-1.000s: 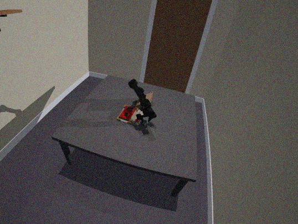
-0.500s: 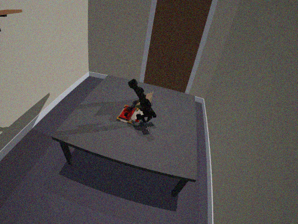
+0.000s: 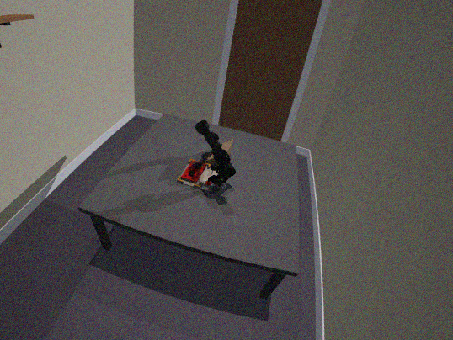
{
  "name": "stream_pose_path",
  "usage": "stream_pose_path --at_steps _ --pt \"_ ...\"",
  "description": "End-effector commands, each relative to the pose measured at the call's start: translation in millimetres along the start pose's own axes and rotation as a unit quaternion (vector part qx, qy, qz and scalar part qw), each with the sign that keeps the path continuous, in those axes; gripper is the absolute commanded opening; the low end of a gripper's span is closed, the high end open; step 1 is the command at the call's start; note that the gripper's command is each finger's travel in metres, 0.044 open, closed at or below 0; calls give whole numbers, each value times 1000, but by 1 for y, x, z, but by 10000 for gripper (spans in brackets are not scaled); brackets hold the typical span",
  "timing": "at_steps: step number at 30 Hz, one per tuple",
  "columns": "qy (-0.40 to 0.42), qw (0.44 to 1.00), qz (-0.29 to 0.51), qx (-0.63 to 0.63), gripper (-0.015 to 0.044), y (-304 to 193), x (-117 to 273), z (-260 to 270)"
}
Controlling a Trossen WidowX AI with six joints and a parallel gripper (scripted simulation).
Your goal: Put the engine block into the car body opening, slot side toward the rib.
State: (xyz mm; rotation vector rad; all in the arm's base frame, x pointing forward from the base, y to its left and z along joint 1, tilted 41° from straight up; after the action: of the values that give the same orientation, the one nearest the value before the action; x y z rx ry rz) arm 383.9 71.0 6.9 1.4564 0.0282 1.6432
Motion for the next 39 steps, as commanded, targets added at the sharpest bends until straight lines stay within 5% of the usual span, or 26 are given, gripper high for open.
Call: stream_pose_path --at_steps 1,20,39 --pt "2 997 3 82 0 -2 6 1" --pt "1 916 3 401 0 -5 19 3" --pt "1 737 2 676 0 -7 32 4"
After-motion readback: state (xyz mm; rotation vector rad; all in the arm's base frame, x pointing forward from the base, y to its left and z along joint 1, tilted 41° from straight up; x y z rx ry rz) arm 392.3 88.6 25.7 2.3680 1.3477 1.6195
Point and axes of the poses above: the point midway between the two fingers, 35 mm back from their tips, its own x axis back along the fingers, its own z axis across the jaws, y = z × x, the point moved 10 cm from there along x, back along the fingers, and after that the axes turned 4 degrees about x, right-handed, at the moved point
